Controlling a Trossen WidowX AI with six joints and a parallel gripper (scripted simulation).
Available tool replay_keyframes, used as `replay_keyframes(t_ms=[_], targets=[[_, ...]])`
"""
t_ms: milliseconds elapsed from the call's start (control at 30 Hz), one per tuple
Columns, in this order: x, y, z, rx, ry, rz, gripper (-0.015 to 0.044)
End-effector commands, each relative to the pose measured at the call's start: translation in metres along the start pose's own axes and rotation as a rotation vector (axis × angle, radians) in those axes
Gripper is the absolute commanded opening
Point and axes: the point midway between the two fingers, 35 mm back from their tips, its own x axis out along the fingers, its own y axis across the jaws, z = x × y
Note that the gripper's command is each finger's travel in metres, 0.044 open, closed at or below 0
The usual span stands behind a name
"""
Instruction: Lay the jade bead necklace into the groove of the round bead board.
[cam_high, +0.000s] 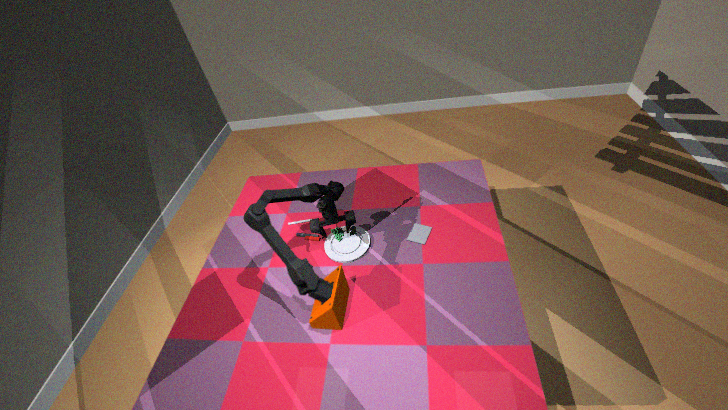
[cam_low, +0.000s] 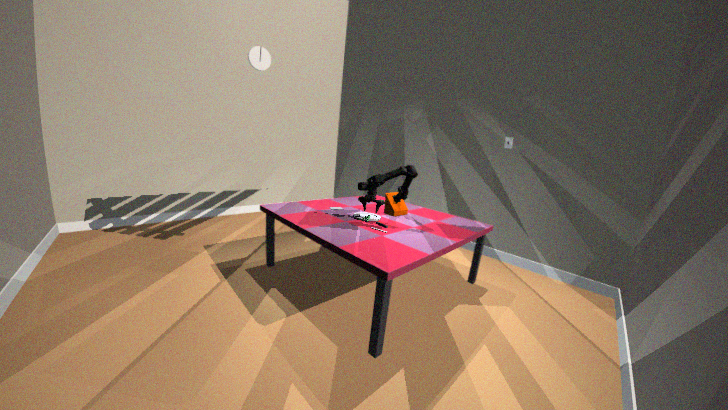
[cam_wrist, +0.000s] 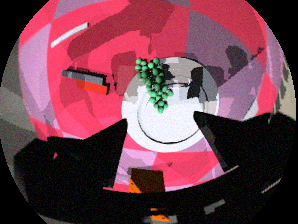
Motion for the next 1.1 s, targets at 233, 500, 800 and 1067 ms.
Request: replay_keyframes(t_ms=[233, 500, 800, 1067], targets=[[-0.007, 0.0, 0.0, -0.004, -0.003, -0.005, 0.044], [-0.009, 0.012, 0.044, -0.634, -0.003, -0.006, 0.038], [-0.01, 0.016, 0.055, -0.805, -0.003, -0.006, 0.038], [-0.004, 0.015, 0.056, -0.805, -0.005, -0.014, 0.038]])
